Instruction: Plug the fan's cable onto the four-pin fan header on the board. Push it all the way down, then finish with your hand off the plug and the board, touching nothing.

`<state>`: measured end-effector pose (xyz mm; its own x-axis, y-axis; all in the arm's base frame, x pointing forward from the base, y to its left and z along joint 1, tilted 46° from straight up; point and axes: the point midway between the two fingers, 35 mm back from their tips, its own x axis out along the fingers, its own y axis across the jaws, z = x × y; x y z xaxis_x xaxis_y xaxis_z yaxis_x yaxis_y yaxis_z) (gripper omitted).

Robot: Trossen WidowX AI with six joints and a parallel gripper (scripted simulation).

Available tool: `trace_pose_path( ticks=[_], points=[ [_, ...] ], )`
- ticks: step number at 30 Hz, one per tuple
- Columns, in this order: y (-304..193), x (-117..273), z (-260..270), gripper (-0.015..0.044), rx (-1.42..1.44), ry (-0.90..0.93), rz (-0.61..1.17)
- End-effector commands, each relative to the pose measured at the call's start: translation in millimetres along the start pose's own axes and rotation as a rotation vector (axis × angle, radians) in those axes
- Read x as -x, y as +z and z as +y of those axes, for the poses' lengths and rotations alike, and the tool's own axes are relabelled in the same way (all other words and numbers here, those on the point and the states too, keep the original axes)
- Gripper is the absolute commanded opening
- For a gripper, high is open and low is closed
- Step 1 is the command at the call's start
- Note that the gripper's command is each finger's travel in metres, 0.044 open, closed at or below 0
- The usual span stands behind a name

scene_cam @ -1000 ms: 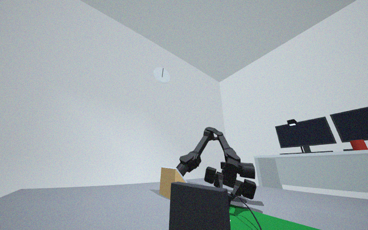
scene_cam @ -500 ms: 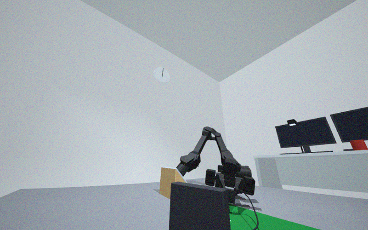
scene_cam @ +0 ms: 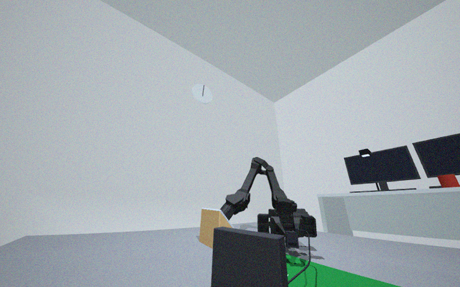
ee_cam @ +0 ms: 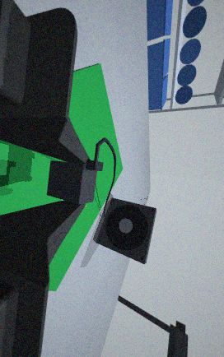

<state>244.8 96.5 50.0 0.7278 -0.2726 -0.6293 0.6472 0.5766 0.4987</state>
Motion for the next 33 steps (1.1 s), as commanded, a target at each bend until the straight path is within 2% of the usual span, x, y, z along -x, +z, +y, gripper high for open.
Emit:
trace_pose_path(
  ticks=[1,33],
  points=[
    [1.4,1.6,-0.4,0.0,-0.016,0.013,-0.015],
    [3.5,0.0,0.0,0.0,-0.011,0.004,-0.006]
  ],
)
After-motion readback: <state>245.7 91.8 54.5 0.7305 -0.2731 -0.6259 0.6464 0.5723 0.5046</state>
